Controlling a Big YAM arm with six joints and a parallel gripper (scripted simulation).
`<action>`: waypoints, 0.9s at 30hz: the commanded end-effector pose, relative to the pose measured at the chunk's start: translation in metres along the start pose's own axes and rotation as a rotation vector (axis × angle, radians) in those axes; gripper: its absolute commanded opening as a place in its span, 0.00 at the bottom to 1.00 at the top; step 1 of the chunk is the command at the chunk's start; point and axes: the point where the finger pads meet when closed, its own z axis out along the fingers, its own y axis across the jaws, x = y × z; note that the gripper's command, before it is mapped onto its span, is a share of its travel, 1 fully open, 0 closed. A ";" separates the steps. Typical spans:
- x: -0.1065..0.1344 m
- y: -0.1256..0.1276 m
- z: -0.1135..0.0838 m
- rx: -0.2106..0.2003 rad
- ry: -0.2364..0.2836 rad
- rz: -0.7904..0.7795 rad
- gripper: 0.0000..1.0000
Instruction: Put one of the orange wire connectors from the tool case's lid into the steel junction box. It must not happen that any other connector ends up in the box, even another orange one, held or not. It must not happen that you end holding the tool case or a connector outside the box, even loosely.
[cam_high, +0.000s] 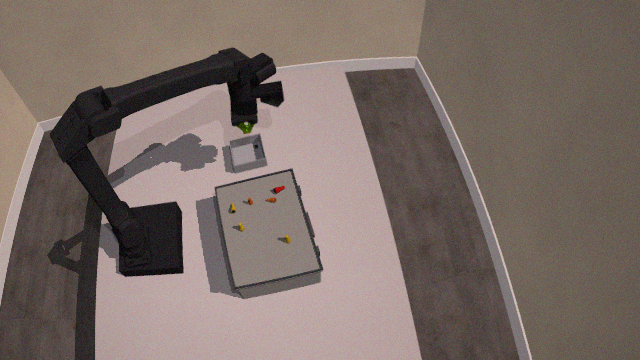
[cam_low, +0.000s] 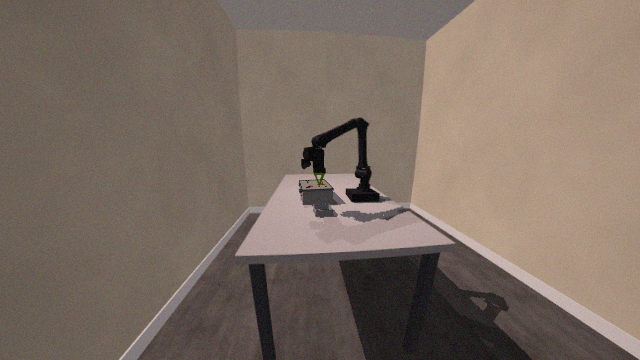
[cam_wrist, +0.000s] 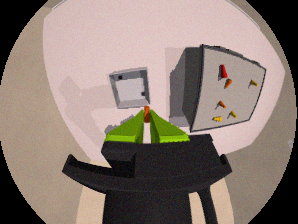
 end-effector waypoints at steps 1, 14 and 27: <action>-0.016 0.033 -0.016 -0.019 -0.026 0.029 0.06; -0.013 0.059 -0.016 -0.020 -0.024 0.030 0.06; -0.017 0.056 -0.016 -0.020 -0.023 0.033 0.06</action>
